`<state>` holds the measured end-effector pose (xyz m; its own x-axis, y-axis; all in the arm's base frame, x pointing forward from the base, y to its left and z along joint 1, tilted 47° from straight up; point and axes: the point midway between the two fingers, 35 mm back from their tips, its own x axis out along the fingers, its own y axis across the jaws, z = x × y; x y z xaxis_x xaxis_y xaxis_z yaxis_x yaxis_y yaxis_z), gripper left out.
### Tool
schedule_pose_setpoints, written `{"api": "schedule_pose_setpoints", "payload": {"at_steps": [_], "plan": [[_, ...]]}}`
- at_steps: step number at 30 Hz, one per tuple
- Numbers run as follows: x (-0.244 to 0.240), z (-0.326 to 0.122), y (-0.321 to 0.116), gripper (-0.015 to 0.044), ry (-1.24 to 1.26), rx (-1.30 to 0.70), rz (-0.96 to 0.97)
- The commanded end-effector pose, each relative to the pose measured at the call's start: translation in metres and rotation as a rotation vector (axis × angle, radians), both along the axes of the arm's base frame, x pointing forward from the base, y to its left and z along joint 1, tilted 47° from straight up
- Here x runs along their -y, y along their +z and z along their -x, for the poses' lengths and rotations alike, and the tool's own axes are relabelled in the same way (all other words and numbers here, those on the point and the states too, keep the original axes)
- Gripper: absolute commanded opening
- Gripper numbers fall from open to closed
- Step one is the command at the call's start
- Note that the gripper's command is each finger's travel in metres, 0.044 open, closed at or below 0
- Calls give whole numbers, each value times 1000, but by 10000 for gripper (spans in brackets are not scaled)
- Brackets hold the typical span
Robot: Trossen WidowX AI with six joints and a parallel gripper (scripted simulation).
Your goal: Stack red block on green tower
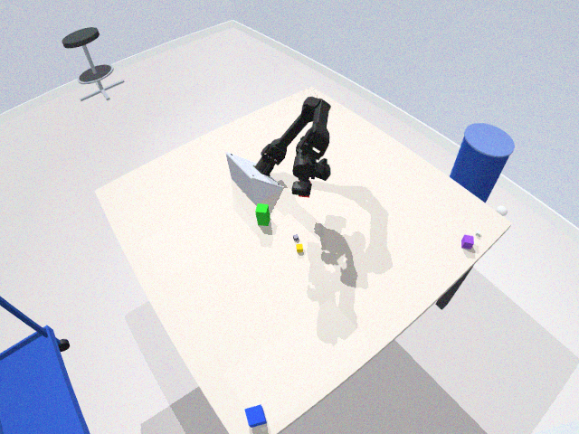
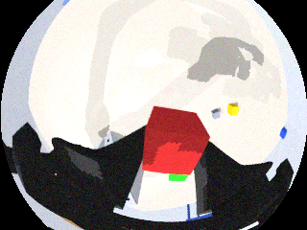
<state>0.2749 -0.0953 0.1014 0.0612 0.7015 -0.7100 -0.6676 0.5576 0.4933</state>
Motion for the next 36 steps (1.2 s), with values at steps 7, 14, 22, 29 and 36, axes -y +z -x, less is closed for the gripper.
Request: {"api": "schedule_pose_setpoints", "payload": {"at_steps": [7,14,22,29,36], "plan": [[53,31,-56,0,5,-15,6],[82,60,-93,0,11,-17,-6],[93,76,-111,0,14,-16,-15],[85,75,-118,0,14,-16,-16],[67,74,-135,0,15,-15,-16]]}}
